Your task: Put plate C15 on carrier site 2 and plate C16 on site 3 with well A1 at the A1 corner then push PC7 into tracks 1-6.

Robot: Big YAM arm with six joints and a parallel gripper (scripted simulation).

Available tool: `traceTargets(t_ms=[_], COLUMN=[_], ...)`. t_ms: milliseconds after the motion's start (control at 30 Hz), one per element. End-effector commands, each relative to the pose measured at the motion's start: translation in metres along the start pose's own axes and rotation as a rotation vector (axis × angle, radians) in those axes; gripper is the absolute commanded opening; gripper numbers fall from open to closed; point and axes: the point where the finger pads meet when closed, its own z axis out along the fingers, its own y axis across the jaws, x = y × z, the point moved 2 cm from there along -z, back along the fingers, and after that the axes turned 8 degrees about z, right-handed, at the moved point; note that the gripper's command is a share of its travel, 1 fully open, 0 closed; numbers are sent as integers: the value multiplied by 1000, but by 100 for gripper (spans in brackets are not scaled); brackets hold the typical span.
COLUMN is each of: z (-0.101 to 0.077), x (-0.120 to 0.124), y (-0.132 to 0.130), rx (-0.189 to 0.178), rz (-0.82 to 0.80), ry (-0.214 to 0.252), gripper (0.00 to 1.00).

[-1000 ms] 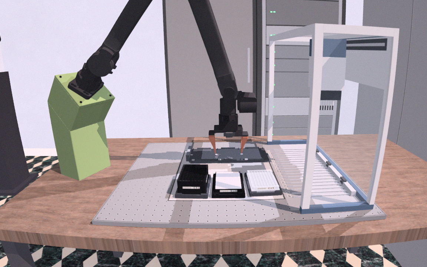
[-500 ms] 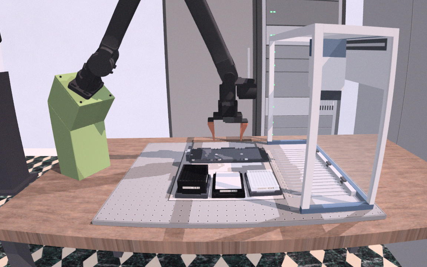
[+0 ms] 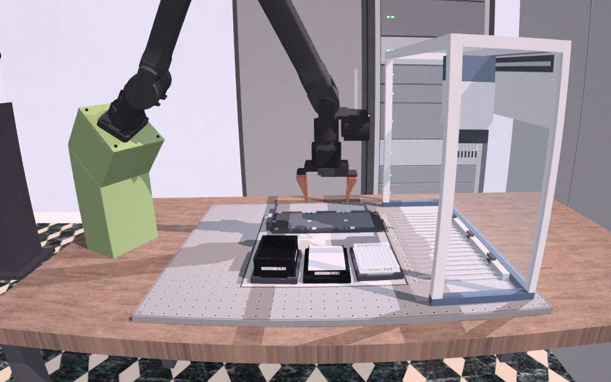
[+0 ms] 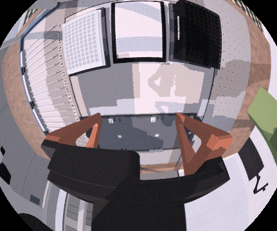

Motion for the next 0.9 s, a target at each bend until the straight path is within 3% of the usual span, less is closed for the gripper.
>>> traceTargets(t_ms=[0, 167, 267, 367, 600, 667, 700, 867], z=[-11, -7, -7, -8, 13, 12, 17, 26], x=[-24, -57, -63, -84, -128, -130, -116, -116], y=[13, 21, 22, 38, 34, 35, 35, 33], rx=[-42, -49, -43, -73, -35, -39, -41, -37], rz=[-16, -17, -19, -13, -24, -23, -43, -43], ry=[-5, -7, -8, -10, -12, -13, 3, 3], gripper=[100, 100, 100, 100, 100, 100, 100, 100])
